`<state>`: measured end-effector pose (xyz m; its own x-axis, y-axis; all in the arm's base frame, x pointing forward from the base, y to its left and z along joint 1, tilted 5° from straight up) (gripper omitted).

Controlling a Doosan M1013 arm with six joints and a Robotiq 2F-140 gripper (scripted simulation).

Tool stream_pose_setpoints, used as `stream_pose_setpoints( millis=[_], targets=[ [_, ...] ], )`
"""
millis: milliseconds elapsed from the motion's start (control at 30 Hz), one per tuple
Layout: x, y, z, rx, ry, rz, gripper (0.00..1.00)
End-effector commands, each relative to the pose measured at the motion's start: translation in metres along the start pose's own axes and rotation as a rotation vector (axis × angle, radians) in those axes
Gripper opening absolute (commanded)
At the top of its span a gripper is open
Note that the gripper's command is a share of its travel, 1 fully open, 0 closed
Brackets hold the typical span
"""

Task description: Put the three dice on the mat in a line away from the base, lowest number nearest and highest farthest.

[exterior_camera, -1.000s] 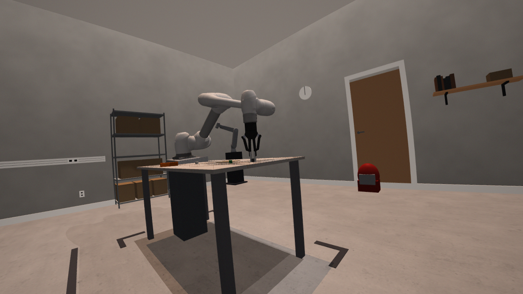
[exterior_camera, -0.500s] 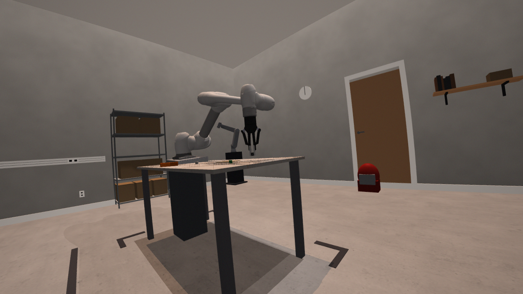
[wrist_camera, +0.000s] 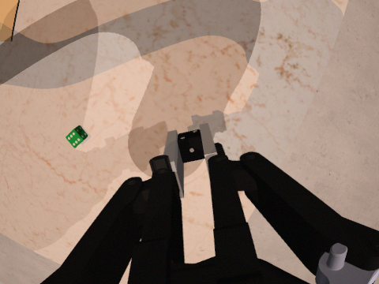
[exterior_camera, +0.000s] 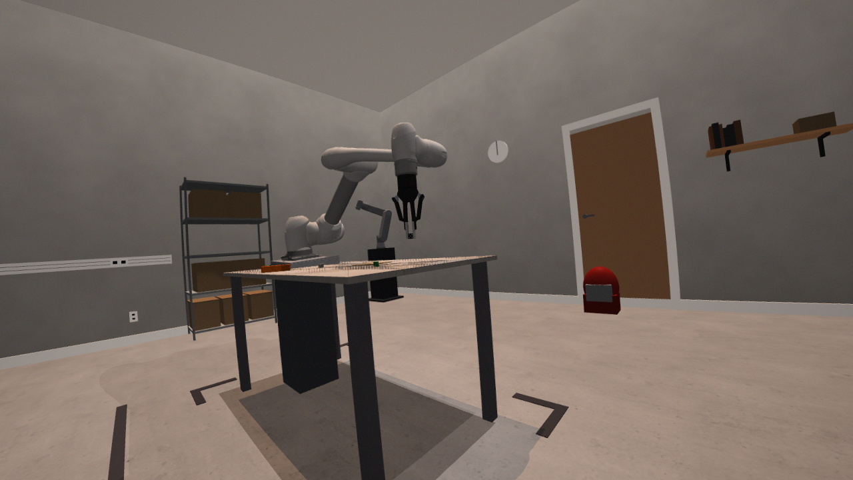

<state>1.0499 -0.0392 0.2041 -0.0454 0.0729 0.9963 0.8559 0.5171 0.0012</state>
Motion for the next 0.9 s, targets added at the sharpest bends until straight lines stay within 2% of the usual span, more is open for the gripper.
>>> stream_pose_setpoints(
  millis=[0,333,433,500,533,567,600,633,733,800,867],
  targets=[
    [0.002,0.000,0.000,0.000,-0.001,-0.002,0.18],
    [0.005,-0.006,0.008,-0.018,-0.001,-0.002,0.18],
    [0.013,-0.030,0.037,-0.078,-0.002,-0.001,0.18],
    [0.019,-0.060,0.070,-0.141,-0.002,-0.001,0.18],
    [0.019,-0.060,0.070,-0.141,-0.002,-0.001,0.18],
    [0.021,-0.079,0.090,-0.178,-0.003,-0.001,0.18],
    [0.021,-0.079,0.090,-0.178,-0.003,-0.001,0.18],
    [0.023,-0.100,0.111,-0.216,-0.003,-0.001,0.18],
    [0.023,-0.100,0.111,-0.216,-0.003,-0.001,0.18],
    [0.023,-0.147,0.154,-0.295,-0.003,-0.001,0.18],
    [0.024,-0.149,0.156,-0.295,-0.003,-0.001,0.18]
  ],
)
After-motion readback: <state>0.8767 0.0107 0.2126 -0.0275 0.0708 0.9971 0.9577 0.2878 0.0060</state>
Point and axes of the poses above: the point where the finger pads meet when closed, its own x axis back along the fingers, its own y axis across the jaws, z = x × y, the point moved 7 cm from there along x, back along the fingers, and after that the axes turned 1 degree about -x, right-handed, at the moved point
